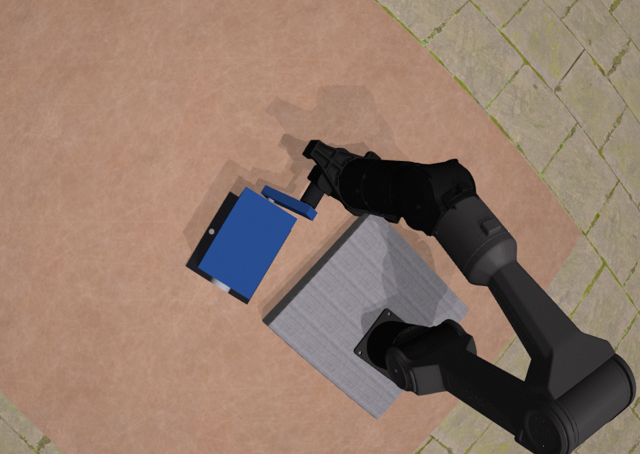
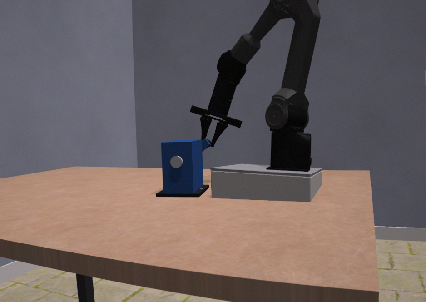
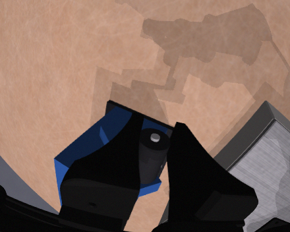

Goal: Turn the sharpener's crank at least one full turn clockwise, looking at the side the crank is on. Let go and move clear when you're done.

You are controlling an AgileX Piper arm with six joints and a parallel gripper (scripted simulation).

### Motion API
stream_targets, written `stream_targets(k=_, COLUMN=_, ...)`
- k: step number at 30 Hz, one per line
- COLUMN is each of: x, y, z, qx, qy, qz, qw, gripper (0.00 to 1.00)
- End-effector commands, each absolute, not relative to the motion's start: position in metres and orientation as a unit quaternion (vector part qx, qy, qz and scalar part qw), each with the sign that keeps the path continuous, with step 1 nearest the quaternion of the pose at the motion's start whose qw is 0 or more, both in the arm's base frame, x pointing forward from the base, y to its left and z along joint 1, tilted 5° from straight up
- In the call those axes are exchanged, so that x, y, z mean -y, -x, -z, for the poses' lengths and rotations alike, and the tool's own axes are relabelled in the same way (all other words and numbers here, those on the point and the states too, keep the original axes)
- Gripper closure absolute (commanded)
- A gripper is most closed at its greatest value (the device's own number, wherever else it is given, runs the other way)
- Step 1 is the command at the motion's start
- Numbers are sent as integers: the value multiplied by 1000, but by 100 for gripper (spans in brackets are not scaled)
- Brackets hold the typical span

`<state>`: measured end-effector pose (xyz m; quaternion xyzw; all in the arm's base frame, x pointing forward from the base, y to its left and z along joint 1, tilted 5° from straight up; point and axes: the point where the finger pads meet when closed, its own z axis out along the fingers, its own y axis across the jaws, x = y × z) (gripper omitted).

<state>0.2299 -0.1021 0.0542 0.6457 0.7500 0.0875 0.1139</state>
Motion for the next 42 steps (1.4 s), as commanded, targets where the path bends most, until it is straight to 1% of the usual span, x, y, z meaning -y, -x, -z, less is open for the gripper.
stream_targets(k=1, x=102, y=-233, z=-58, qx=-749, qy=-646, qz=-89, qw=117, gripper=80)
stream_targets(k=42, x=95, y=-274, z=-71, qx=-749, qy=-646, qz=-89, qw=116, gripper=80)
